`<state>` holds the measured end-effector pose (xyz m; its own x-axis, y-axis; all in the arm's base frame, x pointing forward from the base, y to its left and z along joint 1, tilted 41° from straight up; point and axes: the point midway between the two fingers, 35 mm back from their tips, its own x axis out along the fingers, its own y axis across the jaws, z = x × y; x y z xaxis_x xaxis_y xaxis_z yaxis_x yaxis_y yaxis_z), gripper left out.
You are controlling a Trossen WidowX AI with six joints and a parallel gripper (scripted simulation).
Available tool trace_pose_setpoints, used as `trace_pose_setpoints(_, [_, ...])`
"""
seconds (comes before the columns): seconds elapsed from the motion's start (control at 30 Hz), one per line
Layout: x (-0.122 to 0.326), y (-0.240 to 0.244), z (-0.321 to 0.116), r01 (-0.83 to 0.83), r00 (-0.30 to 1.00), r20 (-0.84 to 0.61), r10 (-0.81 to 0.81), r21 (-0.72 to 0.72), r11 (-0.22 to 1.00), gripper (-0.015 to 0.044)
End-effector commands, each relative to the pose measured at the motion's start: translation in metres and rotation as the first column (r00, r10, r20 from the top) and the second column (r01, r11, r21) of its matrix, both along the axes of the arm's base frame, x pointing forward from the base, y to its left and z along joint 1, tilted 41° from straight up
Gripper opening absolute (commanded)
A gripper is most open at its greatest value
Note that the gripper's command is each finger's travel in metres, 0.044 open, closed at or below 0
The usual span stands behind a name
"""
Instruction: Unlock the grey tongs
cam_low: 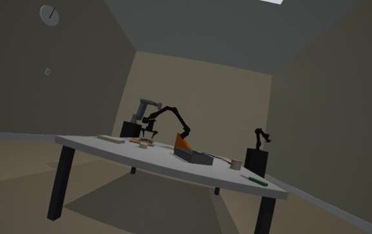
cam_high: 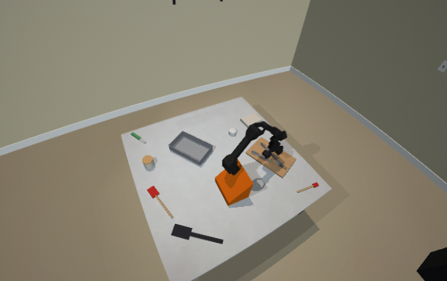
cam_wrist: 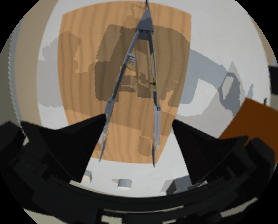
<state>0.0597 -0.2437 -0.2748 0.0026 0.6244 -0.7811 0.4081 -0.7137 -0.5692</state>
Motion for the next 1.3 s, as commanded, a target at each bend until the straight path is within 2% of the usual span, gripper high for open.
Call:
trace_pose_setpoints(0.0, [-0.011,-0.003,0.031,0.000,1.000,-0.002,0.000,-0.003,1.000,0.0440])
trace_pose_setpoints(0.37, [-0.059,0.037,0.156,0.003,1.000,-0.006,-0.003,0.017,1.000,0.0440])
trace_pose_setpoints(0.57, [-0.059,0.036,0.159,0.003,1.000,-0.007,-0.003,0.017,1.000,0.0440])
trace_pose_setpoints(0.8, [-0.058,0.004,0.197,0.011,1.000,-0.007,-0.011,0.006,1.000,0.0440])
trace_pose_setpoints(1.27, [-0.058,0.004,0.197,0.011,1.000,-0.007,-0.011,0.006,1.000,0.0440])
